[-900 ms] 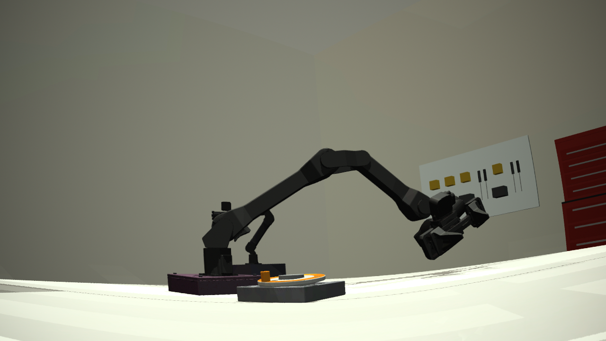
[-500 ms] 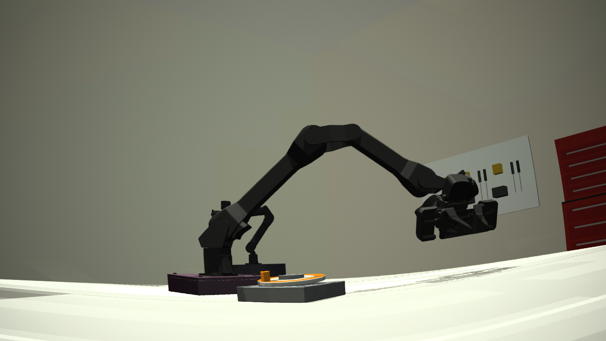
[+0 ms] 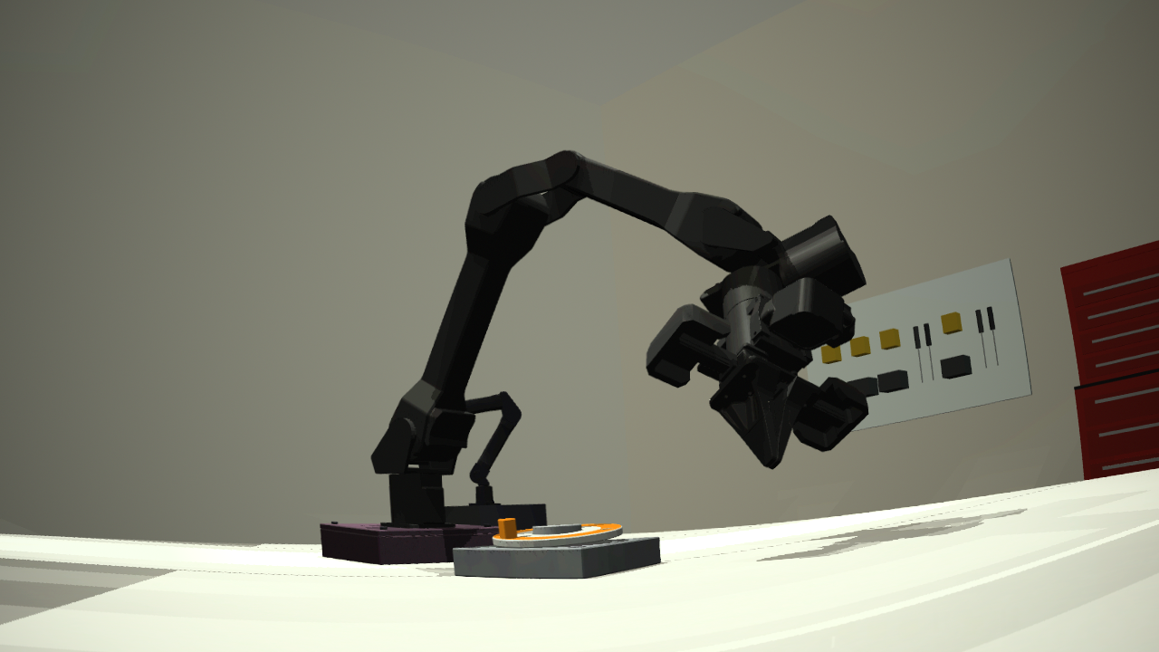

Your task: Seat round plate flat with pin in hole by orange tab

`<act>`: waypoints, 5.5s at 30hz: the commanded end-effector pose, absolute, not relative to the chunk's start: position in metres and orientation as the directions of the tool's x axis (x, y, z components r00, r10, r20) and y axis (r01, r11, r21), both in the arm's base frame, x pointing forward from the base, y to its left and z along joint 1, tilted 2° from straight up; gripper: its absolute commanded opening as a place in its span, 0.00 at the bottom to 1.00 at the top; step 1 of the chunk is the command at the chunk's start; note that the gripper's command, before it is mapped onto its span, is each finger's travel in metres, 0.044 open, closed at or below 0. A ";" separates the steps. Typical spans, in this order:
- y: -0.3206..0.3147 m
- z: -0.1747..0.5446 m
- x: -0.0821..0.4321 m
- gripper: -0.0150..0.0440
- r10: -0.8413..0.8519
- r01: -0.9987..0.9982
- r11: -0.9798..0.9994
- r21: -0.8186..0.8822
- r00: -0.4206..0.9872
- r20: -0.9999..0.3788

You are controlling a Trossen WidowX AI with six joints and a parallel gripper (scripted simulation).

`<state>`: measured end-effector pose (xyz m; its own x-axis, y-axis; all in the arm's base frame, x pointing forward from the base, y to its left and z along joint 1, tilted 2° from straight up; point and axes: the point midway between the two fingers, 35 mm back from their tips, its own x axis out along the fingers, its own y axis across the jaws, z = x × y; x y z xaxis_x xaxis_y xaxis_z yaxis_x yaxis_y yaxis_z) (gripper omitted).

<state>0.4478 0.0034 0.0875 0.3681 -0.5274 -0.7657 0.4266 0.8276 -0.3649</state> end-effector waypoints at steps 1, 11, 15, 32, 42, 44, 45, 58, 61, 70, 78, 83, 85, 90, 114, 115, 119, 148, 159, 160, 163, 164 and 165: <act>-0.039 0.089 0.408 0.25 -0.428 0.301 0.887 -0.351 0.249 -0.869; -0.100 0.098 0.290 0.25 -0.055 0.100 0.994 -0.049 0.058 -0.997; -0.101 0.100 0.281 0.25 -0.020 0.090 0.996 -0.015 0.055 -0.998; -0.102 0.052 0.284 0.25 -0.020 0.090 0.996 -0.015 0.055 -0.998; -0.101 0.051 0.278 0.25 -0.020 0.090 0.996 -0.015 0.054 -0.998; -0.101 0.051 0.275 0.25 -0.020 0.090 0.996 -0.015 0.054 -0.998; -0.101 0.051 0.274 0.25 -0.020 0.090 0.996 -0.015 0.054 -0.998; -0.101 0.050 0.263 0.25 -0.020 0.090 0.996 -0.015 0.053 -0.998; -0.101 0.050 0.261 0.25 -0.020 0.089 0.996 -0.015 0.053 -0.998; -0.099 0.049 0.257 0.25 -0.020 0.089 0.996 -0.015 0.053 -0.998; -0.098 0.049 0.254 0.25 -0.020 0.089 0.996 -0.015 0.052 -0.998; -0.097 0.049 0.252 0.25 -0.020 0.089 0.996 -0.015 0.052 -0.998; -0.097 0.049 0.251 0.25 -0.020 0.089 0.996 -0.015 0.052 -0.998; -0.096 0.049 0.249 0.25 -0.020 0.089 0.996 -0.015 0.052 -0.998; -0.089 0.048 0.239 0.25 -0.019 0.089 0.996 -0.014 0.051 -0.999; -0.089 0.048 0.238 0.25 -0.019 0.089 0.996 -0.014 0.051 -0.999; -0.088 0.048 0.237 0.25 -0.019 0.089 0.996 -0.014 0.051 -0.999; -0.072 0.047 0.226 0.25 -0.017 0.089 0.996 -0.013 0.050 -0.999; -0.062 0.047 0.223 0.25 -0.016 0.089 0.996 -0.012 0.050 -0.999; -0.061 0.048 0.223 0.25 -0.016 0.089 0.996 -0.012 0.050 -0.999; -0.058 0.048 0.222 0.25 -0.016 0.089 0.996 -0.011 0.050 -0.999; -0.057 0.048 0.222 0.25 -0.016 0.089 0.996 -0.011 0.050 -0.999; -0.056 0.048 0.222 0.25 -0.016 0.089 0.996 -0.011 0.050 -0.999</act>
<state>0.2246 -0.0610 0.0483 0.0515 -0.0221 -0.9984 0.0878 0.9960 -0.0175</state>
